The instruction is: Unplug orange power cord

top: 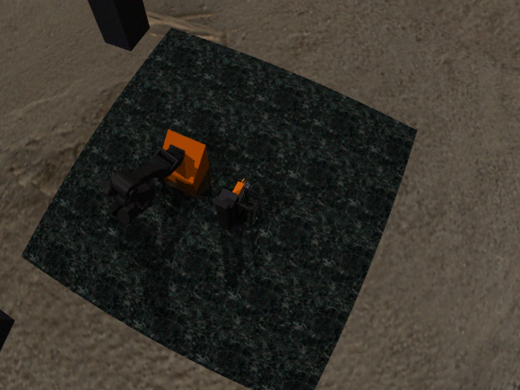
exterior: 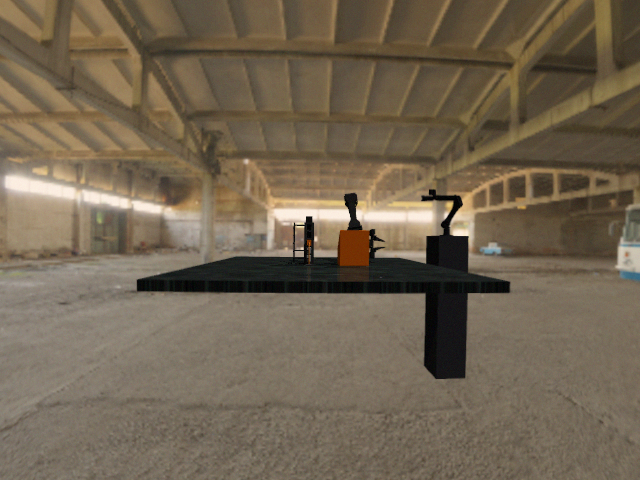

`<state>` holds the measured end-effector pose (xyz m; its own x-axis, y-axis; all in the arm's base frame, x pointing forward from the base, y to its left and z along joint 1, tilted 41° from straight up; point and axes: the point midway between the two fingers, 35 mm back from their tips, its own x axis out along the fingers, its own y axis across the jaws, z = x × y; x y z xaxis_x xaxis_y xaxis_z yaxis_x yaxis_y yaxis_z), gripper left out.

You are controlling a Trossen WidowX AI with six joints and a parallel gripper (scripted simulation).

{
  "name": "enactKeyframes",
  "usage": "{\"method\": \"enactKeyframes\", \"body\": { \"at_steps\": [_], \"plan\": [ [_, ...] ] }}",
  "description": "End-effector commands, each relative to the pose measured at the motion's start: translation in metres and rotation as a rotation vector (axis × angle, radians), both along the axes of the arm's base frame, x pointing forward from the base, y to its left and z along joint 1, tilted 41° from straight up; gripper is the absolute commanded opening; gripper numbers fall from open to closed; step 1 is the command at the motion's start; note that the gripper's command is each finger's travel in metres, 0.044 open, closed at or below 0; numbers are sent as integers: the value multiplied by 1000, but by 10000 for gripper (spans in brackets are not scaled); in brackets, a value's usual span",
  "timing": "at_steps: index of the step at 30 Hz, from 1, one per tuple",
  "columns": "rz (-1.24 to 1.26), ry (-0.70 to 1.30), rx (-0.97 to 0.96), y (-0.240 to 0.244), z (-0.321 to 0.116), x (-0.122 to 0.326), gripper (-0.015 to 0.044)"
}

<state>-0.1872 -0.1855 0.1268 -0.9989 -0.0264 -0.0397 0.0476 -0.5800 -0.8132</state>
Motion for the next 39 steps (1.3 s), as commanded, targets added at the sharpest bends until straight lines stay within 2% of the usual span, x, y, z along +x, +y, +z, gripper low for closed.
{"method": "enactKeyframes", "body": {
  "at_steps": [1,14,24,29,39],
  "plan": [
    [107,-7,-131,-35,16,10,160],
    [405,-90,-501,-119,68,59,160],
    [722,-262,-653,-161,82,132,160],
    [856,-347,-683,-174,88,173,160],
    [1215,-542,-588,-185,94,302,160]
  ]
}}
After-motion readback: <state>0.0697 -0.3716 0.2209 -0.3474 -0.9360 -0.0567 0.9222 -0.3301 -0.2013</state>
